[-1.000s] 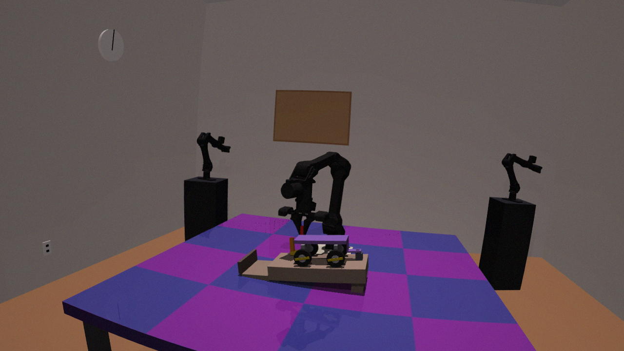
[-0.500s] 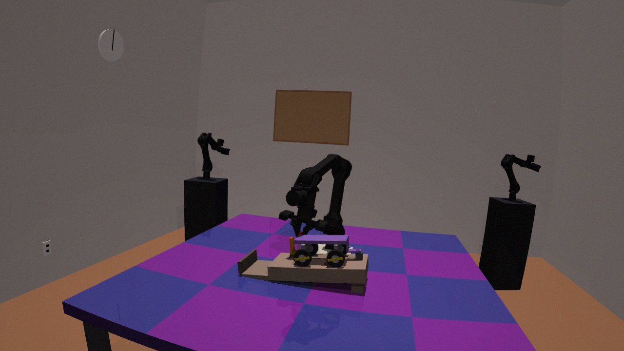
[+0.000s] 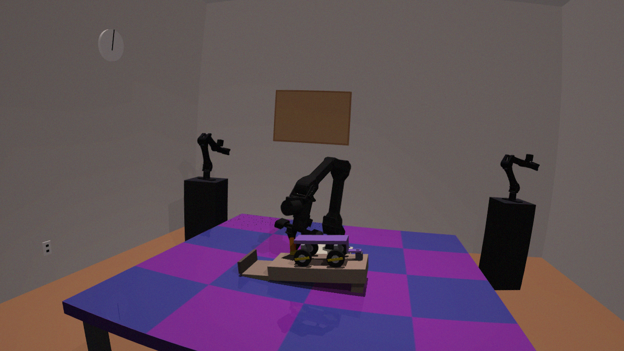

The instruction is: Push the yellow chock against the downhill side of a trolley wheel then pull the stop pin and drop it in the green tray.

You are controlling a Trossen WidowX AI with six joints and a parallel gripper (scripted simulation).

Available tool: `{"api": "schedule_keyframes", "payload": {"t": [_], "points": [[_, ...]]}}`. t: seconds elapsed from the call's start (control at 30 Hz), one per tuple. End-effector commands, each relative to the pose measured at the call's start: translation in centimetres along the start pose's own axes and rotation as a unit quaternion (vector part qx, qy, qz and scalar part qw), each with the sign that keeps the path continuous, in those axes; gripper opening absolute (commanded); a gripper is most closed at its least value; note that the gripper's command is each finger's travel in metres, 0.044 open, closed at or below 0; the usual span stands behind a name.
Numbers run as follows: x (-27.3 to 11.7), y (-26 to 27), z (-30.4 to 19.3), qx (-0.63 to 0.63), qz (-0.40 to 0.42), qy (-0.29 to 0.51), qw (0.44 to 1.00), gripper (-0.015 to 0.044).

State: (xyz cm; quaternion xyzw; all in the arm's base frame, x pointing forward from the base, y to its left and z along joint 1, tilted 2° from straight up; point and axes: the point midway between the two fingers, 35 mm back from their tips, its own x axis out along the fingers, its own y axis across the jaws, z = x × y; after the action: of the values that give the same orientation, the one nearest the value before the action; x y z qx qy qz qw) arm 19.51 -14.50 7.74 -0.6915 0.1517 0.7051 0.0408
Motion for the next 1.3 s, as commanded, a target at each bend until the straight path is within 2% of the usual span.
{"api": "schedule_keyframes", "payload": {"t": [0.0,0.2,0.23,1.27], "points": [[0.4,0.2,0.0,-0.003,0.002,0.0,1.0,0.0026],[0.3,-0.2,0.0,-0.003,0.002,0.0,1.0,0.0184],[0.3,-0.2,0.0,-0.003,0.002,0.0,1.0,0.019],[1.0,-2.7,0.0,-0.003,0.001,0.0,1.0,0.019]]}}
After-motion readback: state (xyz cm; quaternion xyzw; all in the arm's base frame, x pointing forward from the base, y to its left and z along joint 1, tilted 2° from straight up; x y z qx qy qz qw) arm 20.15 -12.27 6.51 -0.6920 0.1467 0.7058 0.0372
